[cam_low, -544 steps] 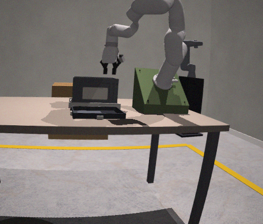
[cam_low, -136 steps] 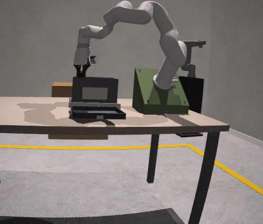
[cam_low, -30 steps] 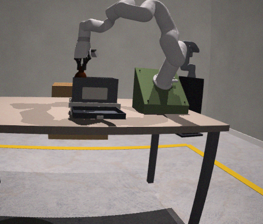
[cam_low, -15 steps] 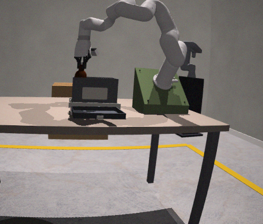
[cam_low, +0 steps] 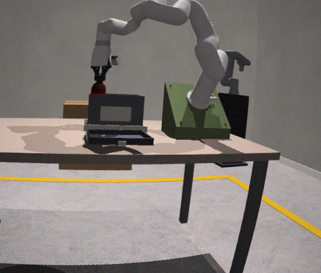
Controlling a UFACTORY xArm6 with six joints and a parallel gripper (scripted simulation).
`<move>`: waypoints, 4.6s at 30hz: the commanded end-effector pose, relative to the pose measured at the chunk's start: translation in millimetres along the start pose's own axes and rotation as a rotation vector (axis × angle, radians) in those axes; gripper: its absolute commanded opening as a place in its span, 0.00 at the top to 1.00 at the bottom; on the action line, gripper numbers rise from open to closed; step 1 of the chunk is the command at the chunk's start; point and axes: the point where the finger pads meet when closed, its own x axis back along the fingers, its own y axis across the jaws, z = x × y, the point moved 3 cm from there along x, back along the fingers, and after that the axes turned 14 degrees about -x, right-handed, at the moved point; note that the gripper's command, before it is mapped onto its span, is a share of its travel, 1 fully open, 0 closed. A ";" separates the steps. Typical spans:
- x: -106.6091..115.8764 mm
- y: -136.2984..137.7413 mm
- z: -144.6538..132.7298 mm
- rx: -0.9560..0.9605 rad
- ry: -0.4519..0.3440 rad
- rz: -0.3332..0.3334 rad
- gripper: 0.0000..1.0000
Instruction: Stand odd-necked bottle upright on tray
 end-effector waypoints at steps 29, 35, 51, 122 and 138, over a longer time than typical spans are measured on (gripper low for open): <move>17.3 -0.6 -0.9 0.001 -0.003 0.004 1.00; 17.3 -0.6 -0.9 0.001 -0.003 0.004 1.00; 19.6 -0.6 -0.9 0.001 -0.003 0.004 1.00; 58.0 -0.3 -0.6 0.001 -0.003 0.004 1.00; 71.4 -0.2 -0.4 0.001 -0.003 0.004 1.00</move>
